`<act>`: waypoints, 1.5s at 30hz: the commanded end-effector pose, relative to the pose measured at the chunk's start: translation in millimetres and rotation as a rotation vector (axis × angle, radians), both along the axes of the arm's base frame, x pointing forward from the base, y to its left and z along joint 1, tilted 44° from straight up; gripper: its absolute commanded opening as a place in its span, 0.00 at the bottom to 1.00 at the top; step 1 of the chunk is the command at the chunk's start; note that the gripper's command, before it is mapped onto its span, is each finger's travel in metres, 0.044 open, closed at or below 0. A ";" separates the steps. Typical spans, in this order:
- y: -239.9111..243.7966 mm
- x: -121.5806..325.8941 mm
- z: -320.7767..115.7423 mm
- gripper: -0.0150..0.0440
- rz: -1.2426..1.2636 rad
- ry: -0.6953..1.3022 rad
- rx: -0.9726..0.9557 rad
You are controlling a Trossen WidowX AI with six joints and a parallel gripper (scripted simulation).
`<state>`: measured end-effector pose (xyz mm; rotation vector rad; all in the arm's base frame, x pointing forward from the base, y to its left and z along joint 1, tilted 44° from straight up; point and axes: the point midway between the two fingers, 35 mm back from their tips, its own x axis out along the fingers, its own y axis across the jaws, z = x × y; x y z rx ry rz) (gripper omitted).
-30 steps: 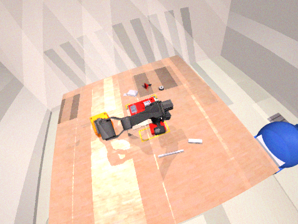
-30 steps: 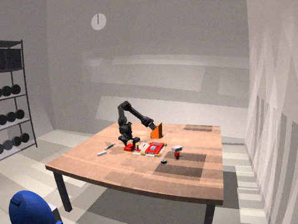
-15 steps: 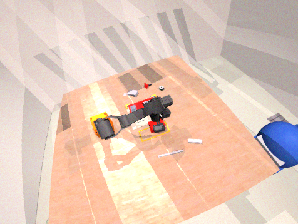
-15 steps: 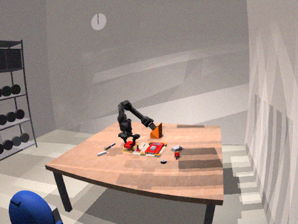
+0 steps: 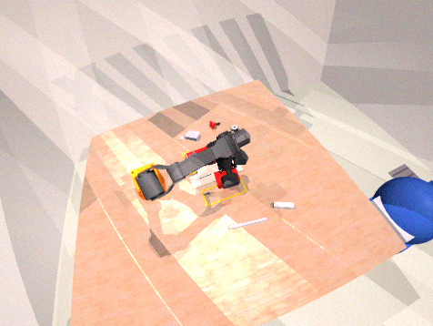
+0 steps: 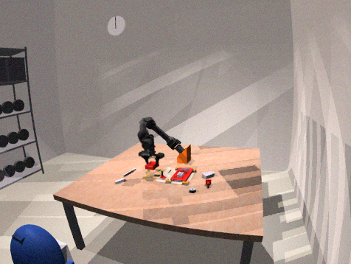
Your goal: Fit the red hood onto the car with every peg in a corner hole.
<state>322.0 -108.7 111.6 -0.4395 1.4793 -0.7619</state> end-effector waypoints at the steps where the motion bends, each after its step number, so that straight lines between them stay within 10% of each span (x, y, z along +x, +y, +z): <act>1: 7.6 1.9 7.5 0.25 -0.001 -0.009 0.004; 45: 113.3 29.4 -65.6 0.25 0.065 0.036 0.037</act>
